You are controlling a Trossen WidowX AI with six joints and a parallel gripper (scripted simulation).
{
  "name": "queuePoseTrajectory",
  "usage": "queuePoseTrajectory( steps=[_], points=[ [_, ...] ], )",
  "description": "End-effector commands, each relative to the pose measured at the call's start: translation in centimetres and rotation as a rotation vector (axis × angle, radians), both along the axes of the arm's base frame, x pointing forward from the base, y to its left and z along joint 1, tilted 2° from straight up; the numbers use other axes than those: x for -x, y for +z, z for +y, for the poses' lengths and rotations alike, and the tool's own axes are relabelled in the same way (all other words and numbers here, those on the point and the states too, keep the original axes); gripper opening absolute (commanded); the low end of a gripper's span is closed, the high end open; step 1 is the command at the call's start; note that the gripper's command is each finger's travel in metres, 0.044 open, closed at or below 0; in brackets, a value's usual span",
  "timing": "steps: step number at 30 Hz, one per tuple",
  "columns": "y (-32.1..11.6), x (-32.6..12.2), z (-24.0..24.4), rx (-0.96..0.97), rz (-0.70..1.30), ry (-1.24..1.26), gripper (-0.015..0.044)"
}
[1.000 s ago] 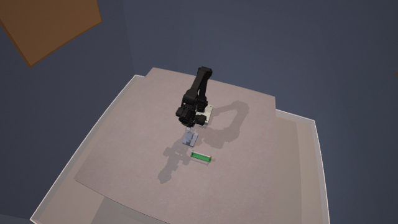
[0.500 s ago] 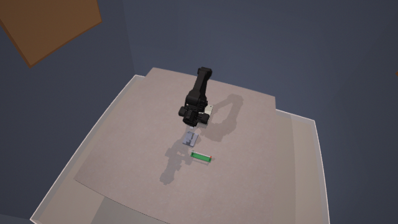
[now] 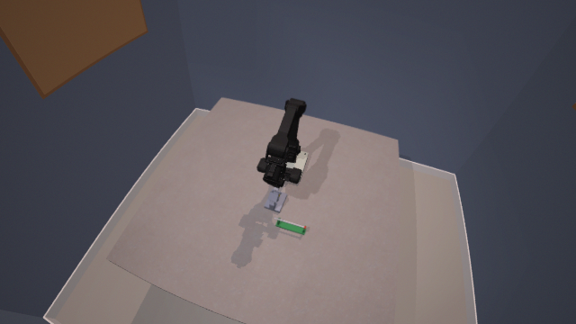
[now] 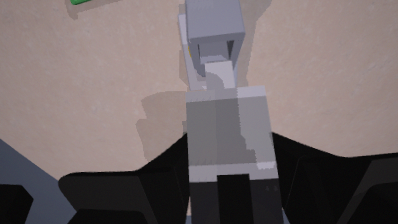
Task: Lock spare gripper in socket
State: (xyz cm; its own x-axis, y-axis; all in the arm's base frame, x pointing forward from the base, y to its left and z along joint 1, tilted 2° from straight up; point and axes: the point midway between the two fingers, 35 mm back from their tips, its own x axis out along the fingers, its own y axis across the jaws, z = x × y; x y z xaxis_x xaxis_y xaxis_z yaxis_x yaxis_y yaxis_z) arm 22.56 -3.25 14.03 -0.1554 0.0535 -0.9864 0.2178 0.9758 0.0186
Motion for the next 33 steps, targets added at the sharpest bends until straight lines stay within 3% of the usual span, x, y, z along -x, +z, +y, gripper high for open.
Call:
queuePoseTrajectory(
  steps=[1,33],
  points=[
    [-0.4,-0.4,0.0,-0.004,0.002,0.003,0.0000],
    [-3.0,-3.4,-0.7,0.000,-0.002,0.002,0.0000]
  ],
)
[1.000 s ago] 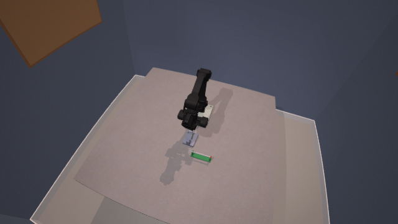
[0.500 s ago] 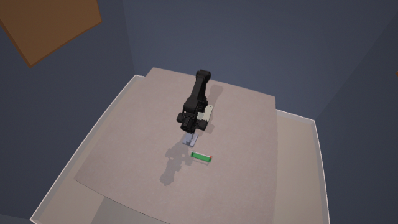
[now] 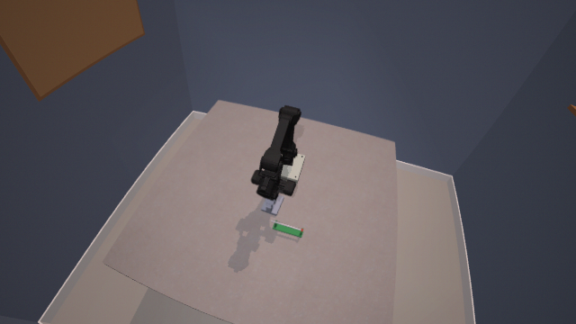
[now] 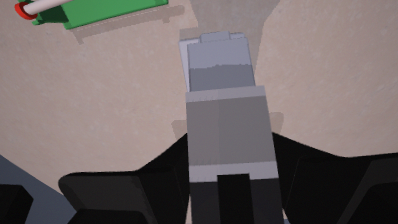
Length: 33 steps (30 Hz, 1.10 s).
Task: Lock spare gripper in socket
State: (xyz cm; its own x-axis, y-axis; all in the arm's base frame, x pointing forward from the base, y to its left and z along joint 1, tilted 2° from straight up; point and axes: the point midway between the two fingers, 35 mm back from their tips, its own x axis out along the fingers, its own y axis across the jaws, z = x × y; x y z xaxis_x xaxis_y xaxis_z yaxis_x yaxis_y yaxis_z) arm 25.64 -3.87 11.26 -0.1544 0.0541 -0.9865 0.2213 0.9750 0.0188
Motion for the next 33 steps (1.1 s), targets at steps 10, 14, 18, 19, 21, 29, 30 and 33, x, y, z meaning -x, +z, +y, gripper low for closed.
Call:
queuePoseTrajectory(
  steps=[10,14,18,19,21,29,30,33],
  points=[
    [-0.06,-0.01,0.00,-0.001,0.004,0.002,0.0000],
    [-0.06,-0.01,0.00,-0.001,0.004,0.002,0.0026],
    [-0.06,-0.01,0.00,-0.001,0.004,0.002,0.0131],
    [-0.06,-0.01,0.00,-0.001,0.004,0.002,0.0157],
    [-0.06,-0.01,0.00,-0.001,0.004,0.002,0.0210],
    [-0.06,-0.01,0.00,-0.001,0.004,0.002,0.0420],
    [-0.06,-0.01,0.00,-0.001,0.004,0.002,0.0440],
    [0.07,0.15,0.03,-0.001,0.005,0.002,0.0440]
  ],
)
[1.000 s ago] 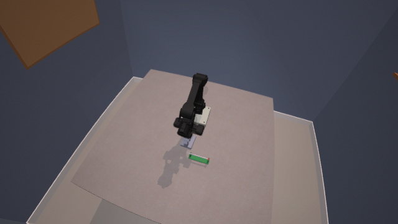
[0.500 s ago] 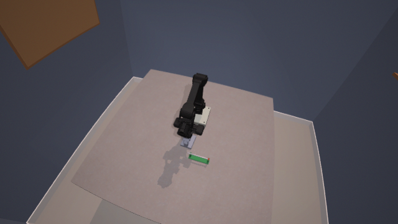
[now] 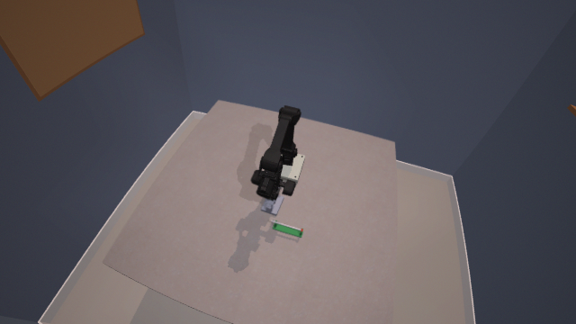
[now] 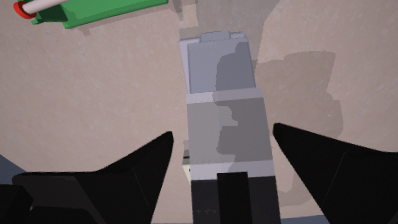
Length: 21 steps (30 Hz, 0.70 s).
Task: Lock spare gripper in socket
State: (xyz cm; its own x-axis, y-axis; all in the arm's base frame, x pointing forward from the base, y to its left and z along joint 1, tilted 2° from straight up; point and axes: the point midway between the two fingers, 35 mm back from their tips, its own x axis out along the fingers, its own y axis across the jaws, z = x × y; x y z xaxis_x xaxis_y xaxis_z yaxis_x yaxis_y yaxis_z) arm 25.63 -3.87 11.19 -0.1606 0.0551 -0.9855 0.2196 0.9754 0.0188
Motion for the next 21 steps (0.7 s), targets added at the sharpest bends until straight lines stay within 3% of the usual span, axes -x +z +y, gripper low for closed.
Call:
queuePoseTrajectory(
  steps=[1,21],
  points=[
    [0.2,0.3,0.1,0.000,-0.001,0.000,0.0440],
    [2.8,3.6,0.7,-0.004,0.028,0.004,0.0440]
  ],
)
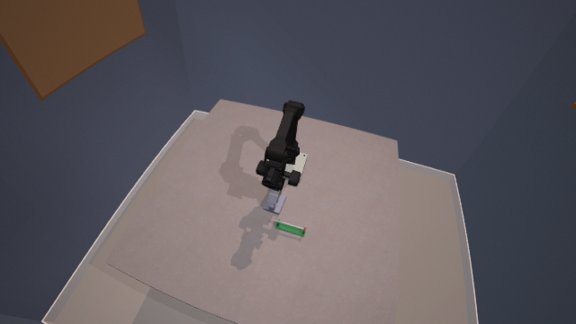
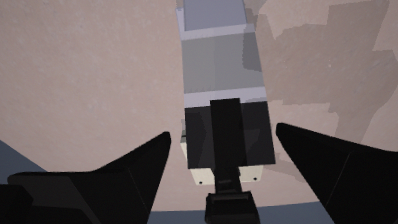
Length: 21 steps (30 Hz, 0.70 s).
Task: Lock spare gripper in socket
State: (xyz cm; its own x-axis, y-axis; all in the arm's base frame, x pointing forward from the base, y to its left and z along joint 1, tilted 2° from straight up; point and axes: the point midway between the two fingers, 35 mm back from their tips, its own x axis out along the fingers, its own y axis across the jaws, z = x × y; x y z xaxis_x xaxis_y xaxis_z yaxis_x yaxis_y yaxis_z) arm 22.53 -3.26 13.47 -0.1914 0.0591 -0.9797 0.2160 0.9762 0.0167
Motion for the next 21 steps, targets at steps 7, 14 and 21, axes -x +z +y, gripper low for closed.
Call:
queuePoseTrajectory(
  steps=[7,14,21],
  points=[
    [1.4,1.7,0.3,-0.001,0.008,0.001,0.0440],
    [2.2,2.8,0.6,-0.003,0.020,0.003,0.0440],
    [2.8,3.4,0.7,0.001,-0.008,0.002,0.0440]
  ],
)
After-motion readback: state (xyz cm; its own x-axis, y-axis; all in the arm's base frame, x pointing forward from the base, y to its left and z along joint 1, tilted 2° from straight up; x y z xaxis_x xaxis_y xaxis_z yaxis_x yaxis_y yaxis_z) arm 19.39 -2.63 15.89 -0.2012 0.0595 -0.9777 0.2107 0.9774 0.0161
